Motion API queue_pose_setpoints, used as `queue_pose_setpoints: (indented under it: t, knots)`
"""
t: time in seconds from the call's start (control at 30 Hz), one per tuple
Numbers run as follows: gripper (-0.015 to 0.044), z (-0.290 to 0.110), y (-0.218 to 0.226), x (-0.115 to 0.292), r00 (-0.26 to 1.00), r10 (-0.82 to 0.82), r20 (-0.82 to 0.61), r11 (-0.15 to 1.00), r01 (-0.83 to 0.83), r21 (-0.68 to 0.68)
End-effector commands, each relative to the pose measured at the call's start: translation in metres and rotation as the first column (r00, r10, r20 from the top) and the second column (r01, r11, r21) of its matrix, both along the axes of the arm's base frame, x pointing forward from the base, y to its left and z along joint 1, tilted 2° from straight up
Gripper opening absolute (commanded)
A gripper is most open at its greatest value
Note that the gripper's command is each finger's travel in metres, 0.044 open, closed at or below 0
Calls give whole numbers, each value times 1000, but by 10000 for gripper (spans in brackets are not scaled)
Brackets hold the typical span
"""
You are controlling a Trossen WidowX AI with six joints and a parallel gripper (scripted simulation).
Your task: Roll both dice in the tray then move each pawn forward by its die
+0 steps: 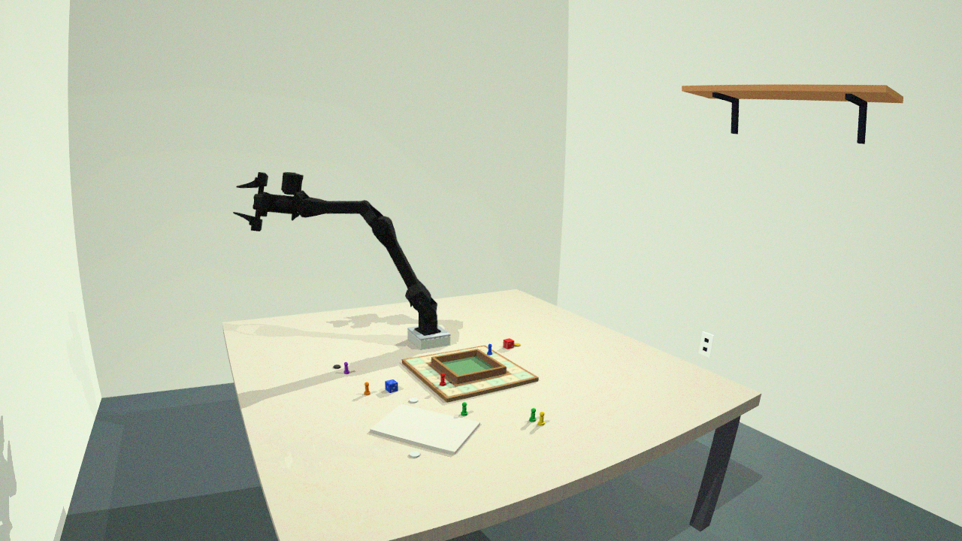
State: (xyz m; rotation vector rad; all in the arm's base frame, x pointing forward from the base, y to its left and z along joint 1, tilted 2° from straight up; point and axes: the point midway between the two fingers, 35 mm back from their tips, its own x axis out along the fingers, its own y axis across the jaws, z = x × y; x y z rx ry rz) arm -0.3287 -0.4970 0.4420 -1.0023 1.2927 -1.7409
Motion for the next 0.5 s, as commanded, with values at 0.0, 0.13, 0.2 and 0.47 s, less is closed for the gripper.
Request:
queue_pose_setpoints:
  t: [0.0, 0.13, 0.2, 0.47]
  knots:
    - [374, -1, -2, 3, 1000, 5, 5, 1000, -5, 1]
    - [275, -15, -30, 55, 989, 109, 103, 994, -111, 14]
    - [275, -23, -44, 87, 973, 167, 162, 985, -173, 22]
    - [275, -56, -79, 223, 855, 352, 382, 917, -396, 42]
